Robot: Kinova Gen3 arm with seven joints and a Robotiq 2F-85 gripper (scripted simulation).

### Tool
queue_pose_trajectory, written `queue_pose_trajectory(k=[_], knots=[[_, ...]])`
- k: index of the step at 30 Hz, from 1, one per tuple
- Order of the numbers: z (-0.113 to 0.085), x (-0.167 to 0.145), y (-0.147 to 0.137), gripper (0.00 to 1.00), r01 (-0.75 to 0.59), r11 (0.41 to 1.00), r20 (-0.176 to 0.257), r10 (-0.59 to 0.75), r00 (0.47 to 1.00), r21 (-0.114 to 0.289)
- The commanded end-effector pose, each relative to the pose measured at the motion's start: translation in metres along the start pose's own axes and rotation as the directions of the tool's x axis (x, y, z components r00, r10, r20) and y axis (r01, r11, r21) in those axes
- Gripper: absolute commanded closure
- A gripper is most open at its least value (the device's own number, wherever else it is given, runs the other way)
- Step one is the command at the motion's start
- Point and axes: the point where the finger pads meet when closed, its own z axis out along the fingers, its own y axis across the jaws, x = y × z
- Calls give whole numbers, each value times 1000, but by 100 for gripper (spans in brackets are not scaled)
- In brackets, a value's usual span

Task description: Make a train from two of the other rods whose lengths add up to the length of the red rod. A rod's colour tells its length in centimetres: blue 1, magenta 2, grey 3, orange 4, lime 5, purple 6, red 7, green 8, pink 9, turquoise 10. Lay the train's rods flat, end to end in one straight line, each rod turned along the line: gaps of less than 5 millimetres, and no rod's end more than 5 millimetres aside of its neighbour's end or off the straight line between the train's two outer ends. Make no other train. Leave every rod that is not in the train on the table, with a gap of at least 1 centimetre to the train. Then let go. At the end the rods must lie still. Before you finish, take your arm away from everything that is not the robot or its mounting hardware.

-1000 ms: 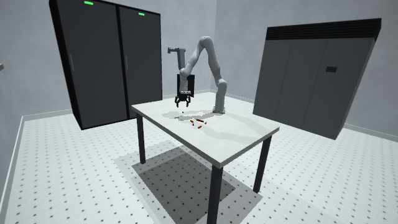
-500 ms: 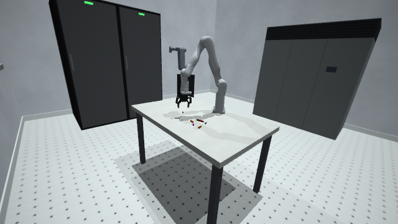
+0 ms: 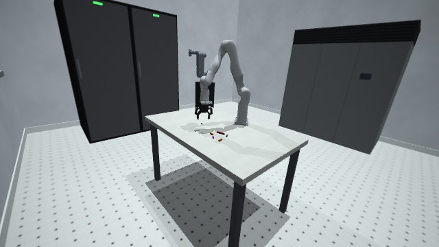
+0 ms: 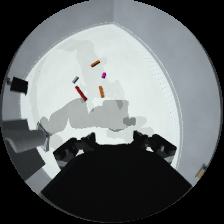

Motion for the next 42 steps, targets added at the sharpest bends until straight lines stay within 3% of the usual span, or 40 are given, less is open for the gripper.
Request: queue_pose_trajectory(k=[1,42], knots=[[0,7,-4,0,-17,1000,-1,17,1000,0],[4,35,-24,0,-101,995,-7,101,995,8]])
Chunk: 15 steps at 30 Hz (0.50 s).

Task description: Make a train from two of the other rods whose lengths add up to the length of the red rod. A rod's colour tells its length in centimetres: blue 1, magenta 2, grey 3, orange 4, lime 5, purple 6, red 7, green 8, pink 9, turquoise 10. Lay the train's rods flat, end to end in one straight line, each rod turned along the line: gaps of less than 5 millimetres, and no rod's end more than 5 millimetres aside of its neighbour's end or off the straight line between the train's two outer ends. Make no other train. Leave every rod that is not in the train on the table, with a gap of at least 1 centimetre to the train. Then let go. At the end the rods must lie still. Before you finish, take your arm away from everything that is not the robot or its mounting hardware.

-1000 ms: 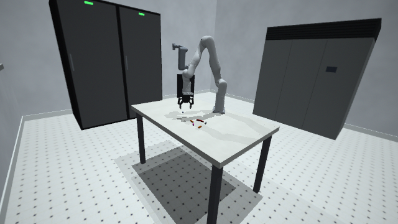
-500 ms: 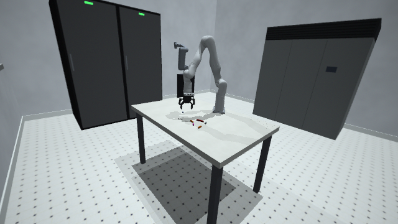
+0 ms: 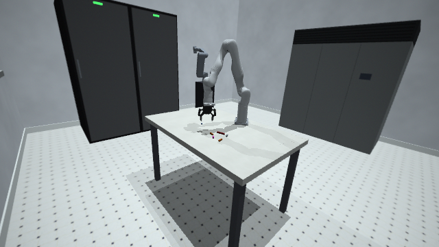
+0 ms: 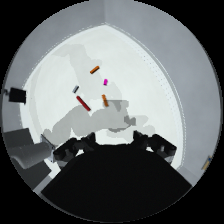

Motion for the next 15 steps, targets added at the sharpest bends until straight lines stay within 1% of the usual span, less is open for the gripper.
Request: queue_pose_trajectory(k=[1,15], knots=[[0,5,-4,0,-6,1000,-1,6,1000,1],[1,10,-8,0,-22,1000,-2,22,1000,2]])
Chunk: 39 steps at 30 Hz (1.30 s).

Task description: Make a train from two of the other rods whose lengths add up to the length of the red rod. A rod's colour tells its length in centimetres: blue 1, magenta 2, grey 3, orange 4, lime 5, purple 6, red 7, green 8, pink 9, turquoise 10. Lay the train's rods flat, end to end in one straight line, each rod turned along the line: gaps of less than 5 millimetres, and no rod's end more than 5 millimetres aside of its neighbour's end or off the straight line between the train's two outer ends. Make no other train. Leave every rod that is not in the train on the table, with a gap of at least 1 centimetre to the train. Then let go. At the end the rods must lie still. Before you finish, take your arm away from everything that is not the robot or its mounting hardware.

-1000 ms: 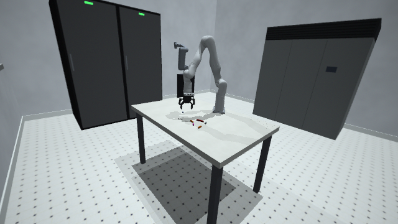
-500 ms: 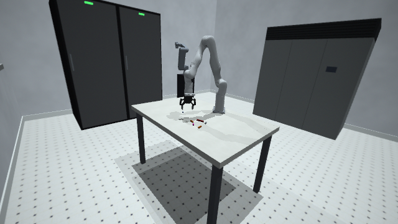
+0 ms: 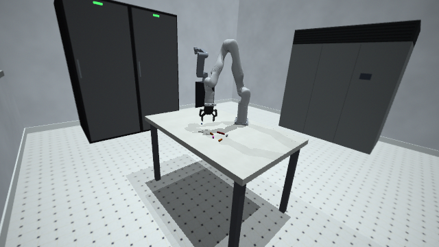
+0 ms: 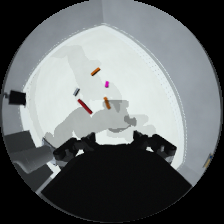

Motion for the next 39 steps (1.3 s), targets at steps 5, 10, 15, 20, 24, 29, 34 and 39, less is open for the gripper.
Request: queue_pose_trajectory(k=[5,10,15,20,24,29,34,39], knots=[[0,5,-5,0,-13,1000,-2,13,1000,0],[1,9,-9,0,-28,1000,-2,28,1000,1],[1,13,-14,0,-43,999,-3,43,999,3],[1,13,-14,0,-43,999,-3,43,999,3],[2,17,-18,0,-57,998,-4,57,998,4],[2,20,-22,0,-71,997,-4,71,997,6],[2,20,-22,0,-71,997,-4,71,997,6],[3,24,-26,0,-85,996,-5,85,996,7]])
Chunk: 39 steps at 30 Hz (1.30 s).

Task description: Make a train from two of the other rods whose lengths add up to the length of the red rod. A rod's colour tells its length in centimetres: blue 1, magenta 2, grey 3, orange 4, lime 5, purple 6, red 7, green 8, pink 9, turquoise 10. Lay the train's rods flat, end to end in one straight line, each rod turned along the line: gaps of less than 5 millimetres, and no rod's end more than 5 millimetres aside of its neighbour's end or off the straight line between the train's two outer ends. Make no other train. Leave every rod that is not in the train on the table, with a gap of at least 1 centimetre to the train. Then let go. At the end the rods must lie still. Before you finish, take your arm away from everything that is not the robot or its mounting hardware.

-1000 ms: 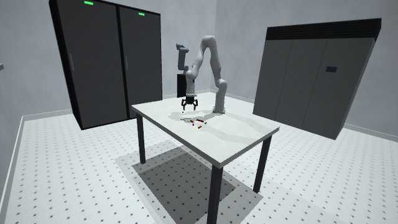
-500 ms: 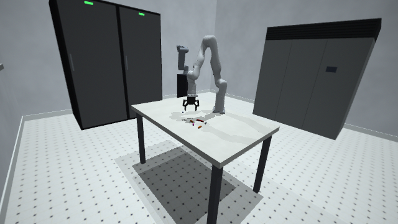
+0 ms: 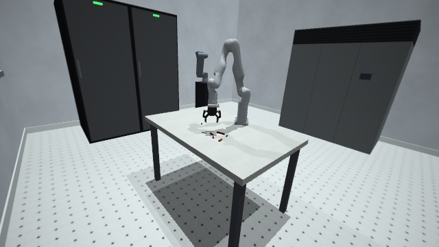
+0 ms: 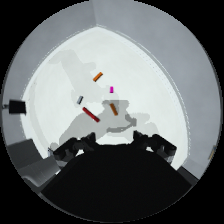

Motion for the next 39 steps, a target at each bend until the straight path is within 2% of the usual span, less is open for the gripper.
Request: queue_pose_trajectory(k=[1,39], knots=[[-1,1,-1,0,4,1000,-1,-4,1000,-1],[2,15,-25,0,-69,998,-4,69,998,6]])
